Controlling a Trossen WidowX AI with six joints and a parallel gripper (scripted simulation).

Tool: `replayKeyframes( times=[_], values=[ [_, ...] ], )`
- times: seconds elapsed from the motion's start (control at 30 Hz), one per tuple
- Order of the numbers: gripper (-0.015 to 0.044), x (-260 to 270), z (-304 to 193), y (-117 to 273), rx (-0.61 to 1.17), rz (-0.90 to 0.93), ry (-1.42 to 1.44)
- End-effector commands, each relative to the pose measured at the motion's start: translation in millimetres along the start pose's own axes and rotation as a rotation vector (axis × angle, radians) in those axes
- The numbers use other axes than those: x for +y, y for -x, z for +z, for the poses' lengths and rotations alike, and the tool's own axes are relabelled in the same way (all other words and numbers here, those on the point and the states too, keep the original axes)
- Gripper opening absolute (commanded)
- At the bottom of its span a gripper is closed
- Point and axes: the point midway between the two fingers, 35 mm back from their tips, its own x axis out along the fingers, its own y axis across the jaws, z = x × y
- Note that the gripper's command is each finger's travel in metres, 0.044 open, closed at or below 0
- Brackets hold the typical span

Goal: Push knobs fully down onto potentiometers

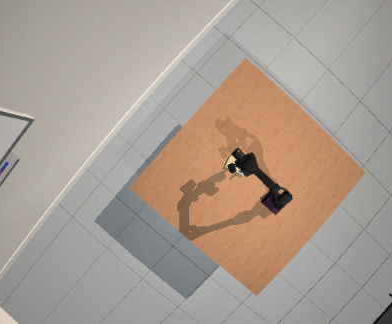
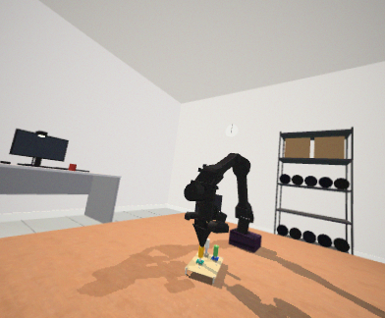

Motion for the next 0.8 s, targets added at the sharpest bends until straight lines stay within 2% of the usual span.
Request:
replayKeyframes(
  times=[0.0, 0.77],
  values=[
    [0.0000, 0.2, -1.1, -7.8, -0.001, 0.004, -0.002],
    [0.0000, 0.2, -1.1, -10.6, -0.001, 0.004, -0.002]
  ],
)
